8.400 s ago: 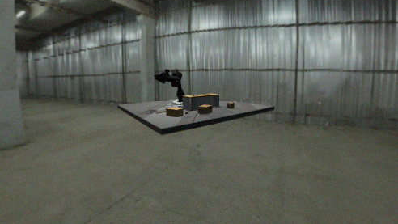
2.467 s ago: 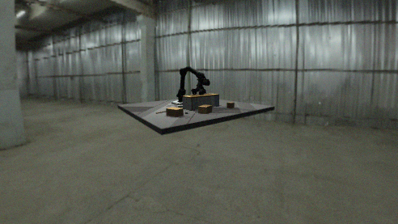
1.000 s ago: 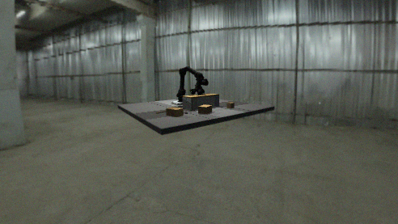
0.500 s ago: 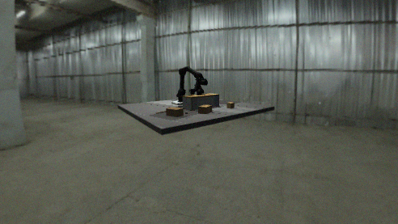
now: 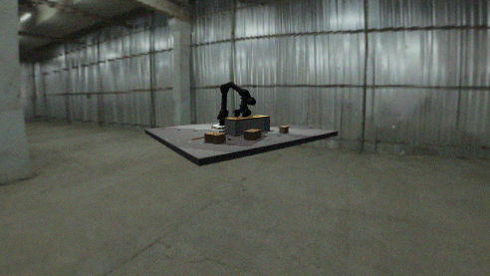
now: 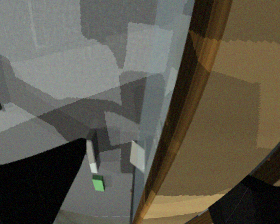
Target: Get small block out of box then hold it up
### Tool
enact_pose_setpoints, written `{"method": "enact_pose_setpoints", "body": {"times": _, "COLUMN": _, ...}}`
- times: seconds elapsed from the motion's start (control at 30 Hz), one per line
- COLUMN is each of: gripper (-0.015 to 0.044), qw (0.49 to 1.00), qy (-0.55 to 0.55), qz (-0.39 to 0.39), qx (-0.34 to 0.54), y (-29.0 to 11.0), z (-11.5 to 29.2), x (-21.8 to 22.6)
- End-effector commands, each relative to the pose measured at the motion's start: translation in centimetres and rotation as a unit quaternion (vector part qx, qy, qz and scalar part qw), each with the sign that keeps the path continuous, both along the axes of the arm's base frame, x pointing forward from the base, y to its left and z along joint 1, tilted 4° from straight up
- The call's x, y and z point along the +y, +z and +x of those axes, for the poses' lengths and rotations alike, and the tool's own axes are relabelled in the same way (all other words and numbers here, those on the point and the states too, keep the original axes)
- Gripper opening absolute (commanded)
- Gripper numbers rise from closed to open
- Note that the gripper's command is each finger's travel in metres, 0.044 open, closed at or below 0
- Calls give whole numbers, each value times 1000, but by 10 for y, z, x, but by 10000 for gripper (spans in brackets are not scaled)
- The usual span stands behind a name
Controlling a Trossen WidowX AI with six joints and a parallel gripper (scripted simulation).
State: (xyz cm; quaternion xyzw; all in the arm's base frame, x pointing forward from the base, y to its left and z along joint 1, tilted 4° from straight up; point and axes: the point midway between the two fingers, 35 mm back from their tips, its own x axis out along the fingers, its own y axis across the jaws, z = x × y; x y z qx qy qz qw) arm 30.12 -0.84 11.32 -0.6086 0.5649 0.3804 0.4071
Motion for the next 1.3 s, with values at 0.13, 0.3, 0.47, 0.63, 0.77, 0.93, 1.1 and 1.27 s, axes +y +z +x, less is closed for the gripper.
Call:
{"method": "enact_pose_setpoints", "body": {"times": 0.13, "gripper": 400, "qw": 1000, "qy": 1, "qz": -2, "qx": -2, "y": 1, "z": 1, "x": -9}}
{"method": "enact_pose_setpoints", "body": {"times": 0.3, "gripper": 400, "qw": 1000, "qy": 1, "qz": -2, "qx": -2, "y": 1, "z": 1, "x": -15}}
{"method": "enact_pose_setpoints", "body": {"times": 0.47, "gripper": 400, "qw": 1000, "qy": 1, "qz": -3, "qx": -2, "y": 2, "z": 1, "x": -27}}
{"method": "enact_pose_setpoints", "body": {"times": 0.63, "gripper": 400, "qw": 1000, "qy": 1, "qz": -3, "qx": -2, "y": 3, "z": 2, "x": -38}}
{"method": "enact_pose_setpoints", "body": {"times": 0.77, "gripper": 400, "qw": 1000, "qy": 1, "qz": -4, "qx": -2, "y": 3, "z": 2, "x": -47}}
{"method": "enact_pose_setpoints", "body": {"times": 0.93, "gripper": 400, "qw": 1000, "qy": 1, "qz": -4, "qx": -2, "y": 4, "z": 3, "x": -59}}
{"method": "enact_pose_setpoints", "body": {"times": 1.1, "gripper": 400, "qw": 1000, "qy": 1, "qz": -5, "qx": -2, "y": 5, "z": 3, "x": -71}}
{"method": "enact_pose_setpoints", "body": {"times": 1.27, "gripper": 400, "qw": 1000, "qy": 1, "qz": -5, "qx": -2, "y": 5, "z": 3, "x": -83}}
